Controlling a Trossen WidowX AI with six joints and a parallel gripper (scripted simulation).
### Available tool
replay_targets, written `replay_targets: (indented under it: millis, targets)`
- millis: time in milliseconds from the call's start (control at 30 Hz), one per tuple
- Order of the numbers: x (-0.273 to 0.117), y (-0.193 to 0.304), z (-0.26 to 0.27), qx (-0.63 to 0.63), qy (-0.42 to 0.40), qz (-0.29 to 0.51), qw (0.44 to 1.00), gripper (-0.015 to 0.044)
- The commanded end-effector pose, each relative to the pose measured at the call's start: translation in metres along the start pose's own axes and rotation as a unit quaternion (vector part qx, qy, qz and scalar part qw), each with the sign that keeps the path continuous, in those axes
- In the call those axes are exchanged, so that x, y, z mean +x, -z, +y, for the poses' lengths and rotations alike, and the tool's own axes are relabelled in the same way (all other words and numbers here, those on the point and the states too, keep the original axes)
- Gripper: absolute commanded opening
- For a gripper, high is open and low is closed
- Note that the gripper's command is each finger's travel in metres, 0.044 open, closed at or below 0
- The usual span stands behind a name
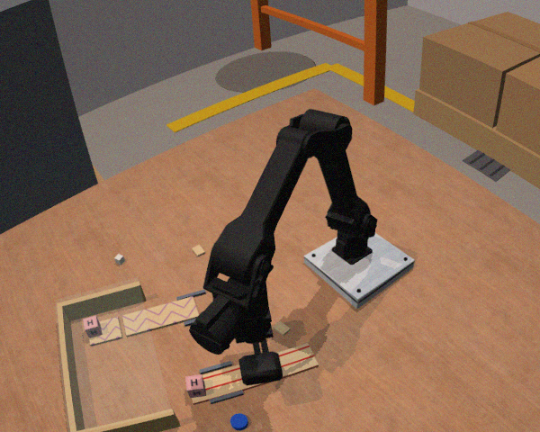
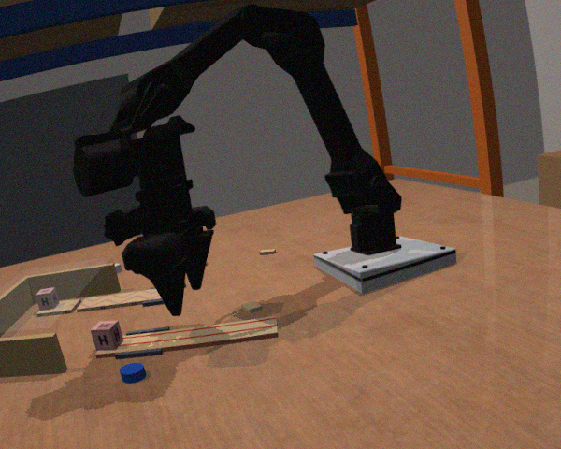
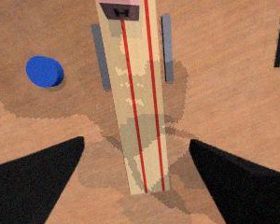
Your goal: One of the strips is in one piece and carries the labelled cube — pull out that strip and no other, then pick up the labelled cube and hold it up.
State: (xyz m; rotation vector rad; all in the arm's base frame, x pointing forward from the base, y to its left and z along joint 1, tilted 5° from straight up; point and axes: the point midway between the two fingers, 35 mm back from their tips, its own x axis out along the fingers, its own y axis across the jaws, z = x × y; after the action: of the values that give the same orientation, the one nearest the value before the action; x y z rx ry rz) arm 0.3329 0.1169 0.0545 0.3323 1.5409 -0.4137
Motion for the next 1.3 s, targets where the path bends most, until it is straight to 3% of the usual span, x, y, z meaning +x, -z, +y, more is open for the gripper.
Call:
replay_targets:
  millis: [0, 1000, 1267]
  targets:
    - [-0.002, -0.015, 0.003, -0.001, 0.003, -0.001, 1.0, 0.044]
    - [-0.015, -0.119, 0.017, -0.001, 0.002, -0.006, 1.0, 0.044]
    - [-0.004, -0.12, 0.018, -0.001, 0.002, -0.006, 1.0, 0.025]
